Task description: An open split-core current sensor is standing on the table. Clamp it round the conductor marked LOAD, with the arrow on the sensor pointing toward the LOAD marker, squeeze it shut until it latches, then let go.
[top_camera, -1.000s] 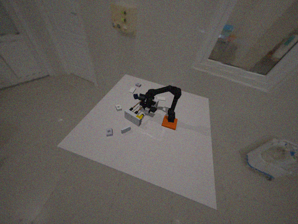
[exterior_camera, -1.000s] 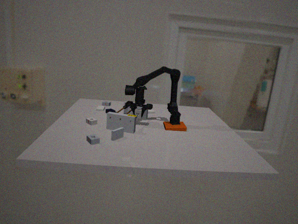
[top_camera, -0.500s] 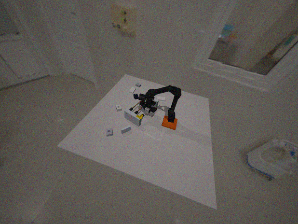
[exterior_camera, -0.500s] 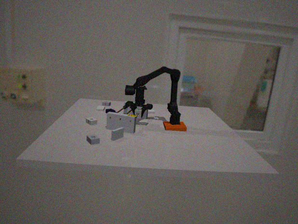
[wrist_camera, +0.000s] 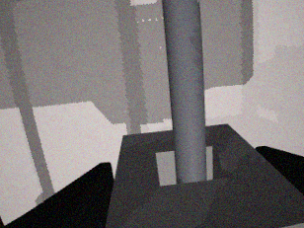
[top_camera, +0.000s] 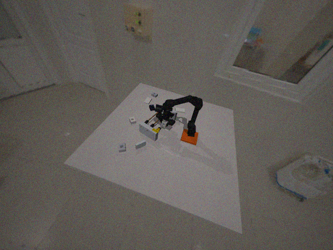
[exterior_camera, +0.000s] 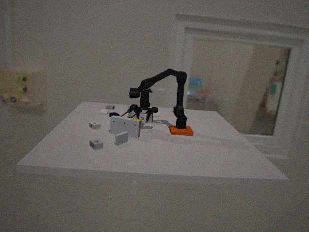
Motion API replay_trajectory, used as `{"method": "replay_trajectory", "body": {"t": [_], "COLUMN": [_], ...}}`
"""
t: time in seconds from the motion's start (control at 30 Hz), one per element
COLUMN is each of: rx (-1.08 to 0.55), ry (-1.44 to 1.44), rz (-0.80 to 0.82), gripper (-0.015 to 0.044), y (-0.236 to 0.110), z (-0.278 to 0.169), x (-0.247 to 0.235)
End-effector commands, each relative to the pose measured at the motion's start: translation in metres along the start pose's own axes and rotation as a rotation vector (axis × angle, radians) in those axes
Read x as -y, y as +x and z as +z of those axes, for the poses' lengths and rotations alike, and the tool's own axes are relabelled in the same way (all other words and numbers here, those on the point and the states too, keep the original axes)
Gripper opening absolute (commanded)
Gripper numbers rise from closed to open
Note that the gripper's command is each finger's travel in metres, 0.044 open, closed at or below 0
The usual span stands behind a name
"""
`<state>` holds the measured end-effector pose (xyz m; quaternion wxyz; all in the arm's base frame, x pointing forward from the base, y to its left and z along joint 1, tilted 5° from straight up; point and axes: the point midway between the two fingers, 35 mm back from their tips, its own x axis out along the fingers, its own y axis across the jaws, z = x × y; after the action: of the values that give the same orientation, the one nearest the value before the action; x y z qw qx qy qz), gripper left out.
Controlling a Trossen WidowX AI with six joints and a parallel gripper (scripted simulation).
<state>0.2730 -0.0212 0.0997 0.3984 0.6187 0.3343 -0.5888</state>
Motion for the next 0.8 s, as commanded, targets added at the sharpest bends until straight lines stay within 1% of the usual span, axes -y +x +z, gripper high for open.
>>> {"method": "replay_trajectory", "body": {"t": [0.0,0.07,0.1,0.47,0.53,0.57,0.77], "rx": [0.000,0.000,0.000,0.000,0.000,-0.001,0.001], "ry": [0.000,0.000,0.000,0.000,0.000,0.000,0.000], "rz": [0.000,0.000,0.000,0.000,0.000,0.000,-0.003], "gripper": [0.0204,0.0151,0.0139,0.0065,0.0013,0.0000,0.0000], "y": [0.0001,0.0001,0.0001,0.0001,-0.0006,-0.0012,-0.0007], "z": [0.0001,0.0001,0.0001,0.0001,0.0001,0.0001,0.0003], "x": [-0.0001,-0.0001,-0.0001,-0.0001,-0.0001,-0.0001,0.0006]}}
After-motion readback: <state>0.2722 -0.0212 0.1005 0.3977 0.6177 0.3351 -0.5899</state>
